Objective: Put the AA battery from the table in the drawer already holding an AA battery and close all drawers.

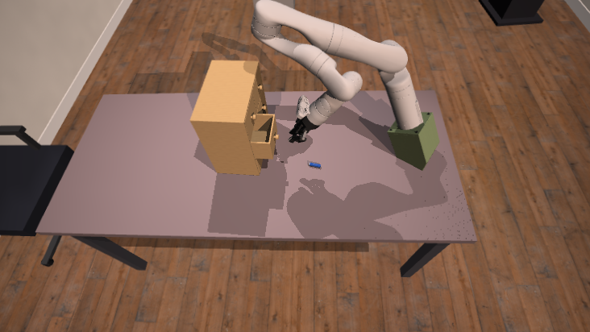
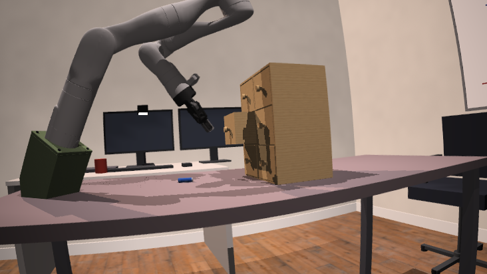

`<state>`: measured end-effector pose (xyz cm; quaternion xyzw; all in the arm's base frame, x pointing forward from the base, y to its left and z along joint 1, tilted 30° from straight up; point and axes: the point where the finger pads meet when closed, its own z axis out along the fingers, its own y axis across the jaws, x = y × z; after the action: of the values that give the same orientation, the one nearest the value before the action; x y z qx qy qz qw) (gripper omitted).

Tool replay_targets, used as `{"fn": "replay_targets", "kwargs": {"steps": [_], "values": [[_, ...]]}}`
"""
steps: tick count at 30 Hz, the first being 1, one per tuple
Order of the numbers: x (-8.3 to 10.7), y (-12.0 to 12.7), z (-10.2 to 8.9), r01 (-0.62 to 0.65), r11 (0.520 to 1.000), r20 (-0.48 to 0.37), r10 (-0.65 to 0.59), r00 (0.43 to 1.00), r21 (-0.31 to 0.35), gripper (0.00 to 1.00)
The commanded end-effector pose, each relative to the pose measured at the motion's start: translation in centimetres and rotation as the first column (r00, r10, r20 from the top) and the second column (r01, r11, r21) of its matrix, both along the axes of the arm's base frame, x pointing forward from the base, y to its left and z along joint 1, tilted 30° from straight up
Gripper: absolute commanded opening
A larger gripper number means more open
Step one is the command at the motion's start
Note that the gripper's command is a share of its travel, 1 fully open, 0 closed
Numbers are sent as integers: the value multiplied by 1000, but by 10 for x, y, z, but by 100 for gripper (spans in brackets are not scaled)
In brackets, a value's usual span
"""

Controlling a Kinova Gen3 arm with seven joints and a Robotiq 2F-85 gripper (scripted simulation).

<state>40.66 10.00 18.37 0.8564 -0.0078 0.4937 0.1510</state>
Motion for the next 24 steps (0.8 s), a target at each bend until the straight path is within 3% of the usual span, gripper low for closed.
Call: {"fn": "replay_targets", "kwargs": {"steps": [1, 11, 24], "values": [[-6, 4, -1, -11, 1000, -1, 11, 1000, -1, 33], [-42, 9, -3, -4, 1000, -29, 4, 1000, -4, 33], [-51, 10, -4, 9, 1000, -24, -9, 1000, -8, 33]]}}
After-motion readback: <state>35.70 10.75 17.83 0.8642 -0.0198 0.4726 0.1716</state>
